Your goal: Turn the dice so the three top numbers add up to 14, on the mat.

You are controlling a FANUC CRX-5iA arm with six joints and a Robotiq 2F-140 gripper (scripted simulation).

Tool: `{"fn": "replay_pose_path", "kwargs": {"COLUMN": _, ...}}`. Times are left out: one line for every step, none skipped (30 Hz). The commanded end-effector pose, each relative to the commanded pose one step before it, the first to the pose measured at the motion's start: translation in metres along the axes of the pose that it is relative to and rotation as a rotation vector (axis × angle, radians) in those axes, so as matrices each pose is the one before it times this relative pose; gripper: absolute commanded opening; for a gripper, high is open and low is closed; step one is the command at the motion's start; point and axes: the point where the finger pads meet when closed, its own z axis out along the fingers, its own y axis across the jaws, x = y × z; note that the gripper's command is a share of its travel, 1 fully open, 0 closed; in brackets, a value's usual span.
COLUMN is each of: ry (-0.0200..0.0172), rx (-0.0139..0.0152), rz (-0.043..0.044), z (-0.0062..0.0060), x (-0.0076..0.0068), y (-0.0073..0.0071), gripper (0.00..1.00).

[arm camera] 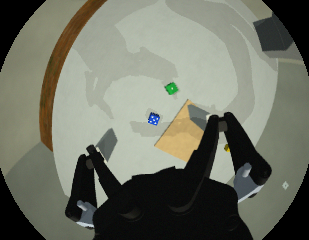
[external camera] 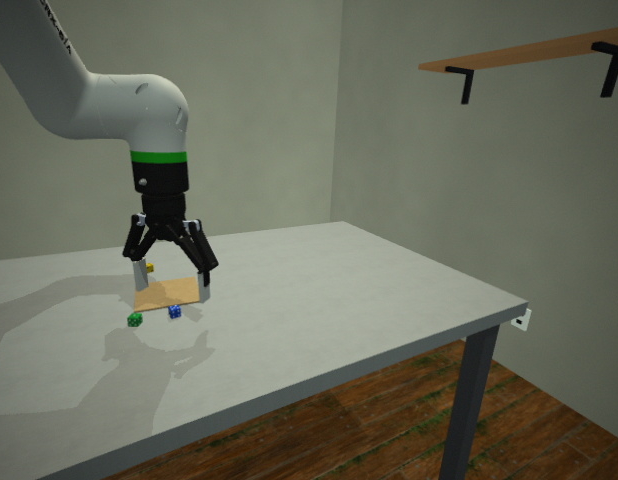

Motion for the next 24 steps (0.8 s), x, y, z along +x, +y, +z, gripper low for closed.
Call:
{"fn": "replay_pose_path", "kwargs": {"ry": -0.00031, "rx": 0.00012, "rz": -0.00001, "z": -0.00016, "x": -0.0002, "y": -0.00002, "gripper": 1.0}}
{"fn": "replay_pose_path", "kwargs": {"ry": 0.0, "rx": 0.0, "rz": 0.0, "z": 0.0, "x": 0.0, "y": 0.0, "gripper": 1.0}}
{"fn": "replay_pose_path", "kwargs": {"ry": 0.0, "rx": 0.0, "rz": 0.0, "z": 0.0, "x": 0.0, "y": 0.0, "gripper": 1.0}}
{"fn": "replay_pose_path", "kwargs": {"ry": 0.0, "rx": 0.0, "rz": 0.0, "z": 0.0, "x": 0.0, "y": 0.0, "gripper": 1.0}}
{"fn": "replay_pose_path", "kwargs": {"ry": 0.0, "rx": 0.0, "rz": 0.0, "z": 0.0, "x": 0.0, "y": 0.0, "gripper": 1.0}}
{"fn": "replay_pose_path", "kwargs": {"ry": 0.0, "rx": 0.0, "rz": 0.0, "z": 0.0, "x": 0.0, "y": 0.0, "gripper": 1.0}}
{"fn": "replay_pose_path", "kwargs": {"ry": 0.0, "rx": 0.0, "rz": 0.0, "z": 0.0, "x": 0.0, "y": 0.0, "gripper": 1.0}}
{"fn": "replay_pose_path", "kwargs": {"ry": 0.0, "rx": 0.0, "rz": 0.0, "z": 0.0, "x": 0.0, "y": 0.0, "gripper": 1.0}}
{"fn": "replay_pose_path", "kwargs": {"ry": 0.0, "rx": 0.0, "rz": 0.0, "z": 0.0, "x": 0.0, "y": 0.0, "gripper": 1.0}}
{"fn": "replay_pose_path", "kwargs": {"ry": 0.0, "rx": 0.0, "rz": 0.0, "z": 0.0, "x": 0.0, "y": 0.0, "gripper": 1.0}}
{"fn": "replay_pose_path", "kwargs": {"ry": 0.0, "rx": 0.0, "rz": 0.0, "z": 0.0, "x": 0.0, "y": 0.0, "gripper": 1.0}}
{"fn": "replay_pose_path", "kwargs": {"ry": 0.0, "rx": 0.0, "rz": 0.0, "z": 0.0, "x": 0.0, "y": 0.0, "gripper": 1.0}}
{"fn": "replay_pose_path", "kwargs": {"ry": 0.0, "rx": 0.0, "rz": 0.0, "z": 0.0, "x": 0.0, "y": 0.0, "gripper": 1.0}}
{"fn": "replay_pose_path", "kwargs": {"ry": 0.0, "rx": 0.0, "rz": 0.0, "z": 0.0, "x": 0.0, "y": 0.0, "gripper": 1.0}}
{"fn": "replay_pose_path", "kwargs": {"ry": 0.0, "rx": 0.0, "rz": 0.0, "z": 0.0, "x": 0.0, "y": 0.0, "gripper": 1.0}}
{"fn": "replay_pose_path", "kwargs": {"ry": 0.0, "rx": 0.0, "rz": 0.0, "z": 0.0, "x": 0.0, "y": 0.0, "gripper": 1.0}}
{"fn": "replay_pose_path", "kwargs": {"ry": 0.0, "rx": 0.0, "rz": 0.0, "z": 0.0, "x": 0.0, "y": 0.0, "gripper": 1.0}}
{"fn": "replay_pose_path", "kwargs": {"ry": 0.0, "rx": 0.0, "rz": 0.0, "z": 0.0, "x": 0.0, "y": 0.0, "gripper": 1.0}}
{"fn": "replay_pose_path", "kwargs": {"ry": 0.0, "rx": 0.0, "rz": 0.0, "z": 0.0, "x": 0.0, "y": 0.0, "gripper": 1.0}}
{"fn": "replay_pose_path", "kwargs": {"ry": 0.0, "rx": 0.0, "rz": 0.0, "z": 0.0, "x": 0.00003, "y": 0.00003, "gripper": 1.0}}
{"fn": "replay_pose_path", "kwargs": {"ry": 0.0, "rx": 0.0, "rz": 0.0, "z": 0.0, "x": 0.00022, "y": 0.00023, "gripper": 1.0}}
{"fn": "replay_pose_path", "kwargs": {"ry": 0.0, "rx": 0.0, "rz": 0.0, "z": 0.0, "x": 0.00056, "y": 0.00056, "gripper": 1.0}}
{"fn": "replay_pose_path", "kwargs": {"ry": 0.0, "rx": 0.0, "rz": 0.0, "z": 0.0, "x": 0.00098, "y": 0.001, "gripper": 1.0}}
{"fn": "replay_pose_path", "kwargs": {"ry": 0.0, "rx": -0.00001, "rz": 0.0, "z": 0.0, "x": 0.00147, "y": 0.0015, "gripper": 1.0}}
